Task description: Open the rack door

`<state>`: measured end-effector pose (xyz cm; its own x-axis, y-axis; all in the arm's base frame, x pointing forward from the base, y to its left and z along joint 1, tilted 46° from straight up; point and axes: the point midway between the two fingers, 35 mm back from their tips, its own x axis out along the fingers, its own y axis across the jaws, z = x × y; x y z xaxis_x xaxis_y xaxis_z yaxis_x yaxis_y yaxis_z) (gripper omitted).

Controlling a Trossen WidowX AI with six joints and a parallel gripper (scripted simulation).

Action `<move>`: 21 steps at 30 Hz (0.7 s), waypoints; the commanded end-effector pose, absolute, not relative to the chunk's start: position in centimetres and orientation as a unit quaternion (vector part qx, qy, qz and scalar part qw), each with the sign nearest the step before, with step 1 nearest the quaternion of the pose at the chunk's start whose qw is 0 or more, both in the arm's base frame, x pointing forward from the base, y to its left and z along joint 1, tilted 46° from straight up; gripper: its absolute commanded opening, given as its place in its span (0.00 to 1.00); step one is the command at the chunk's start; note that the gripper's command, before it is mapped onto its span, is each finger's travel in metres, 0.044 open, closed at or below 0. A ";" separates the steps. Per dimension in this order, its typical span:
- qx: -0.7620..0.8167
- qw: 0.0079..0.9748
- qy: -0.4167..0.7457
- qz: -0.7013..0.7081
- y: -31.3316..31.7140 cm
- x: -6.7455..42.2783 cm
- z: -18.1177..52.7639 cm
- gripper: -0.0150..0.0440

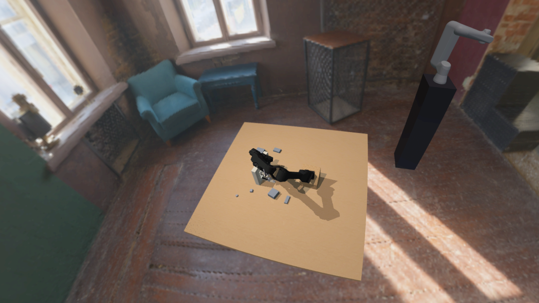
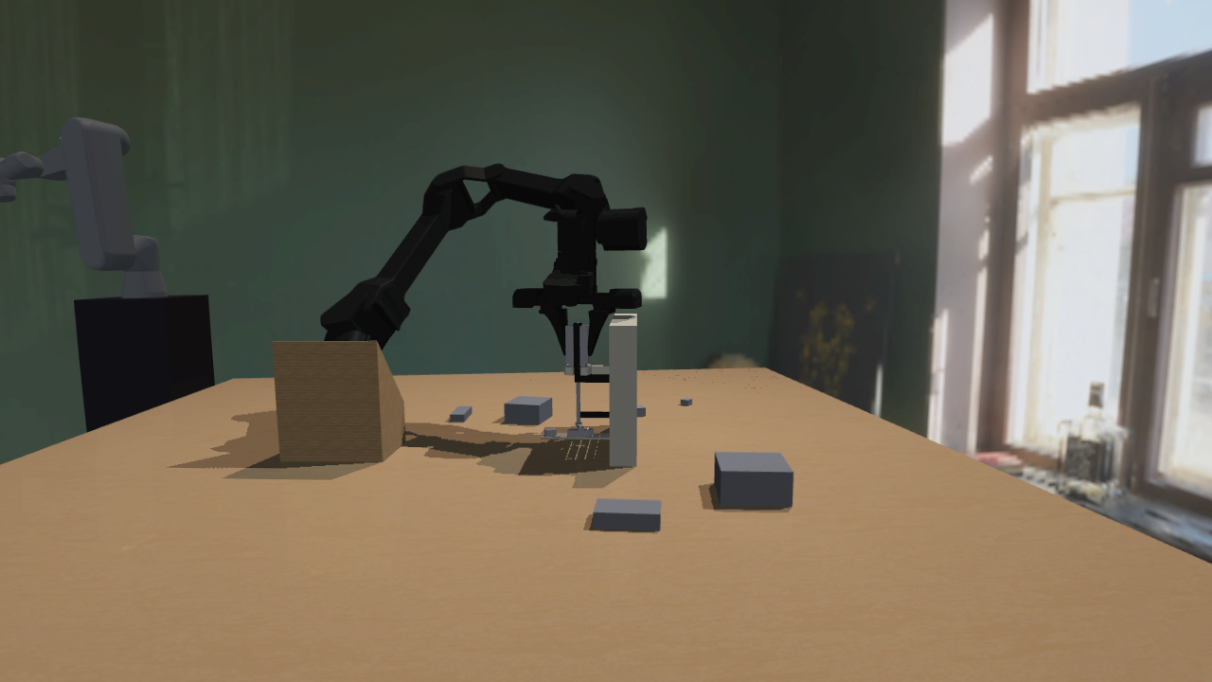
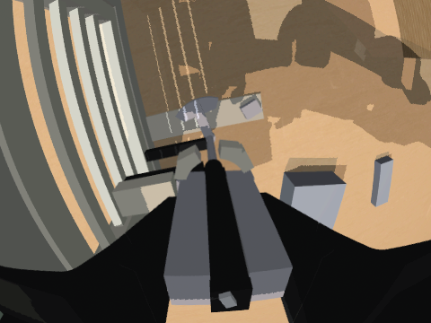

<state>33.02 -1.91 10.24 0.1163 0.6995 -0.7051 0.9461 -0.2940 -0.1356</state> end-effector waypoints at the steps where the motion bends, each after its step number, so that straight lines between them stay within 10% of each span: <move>1: 0.726 0.175 0.566 -0.348 -1.9 33.0 10.3 0.50; 21: 0.726 0.175 0.566 -0.348 -1.9 33.0 10.3 0.28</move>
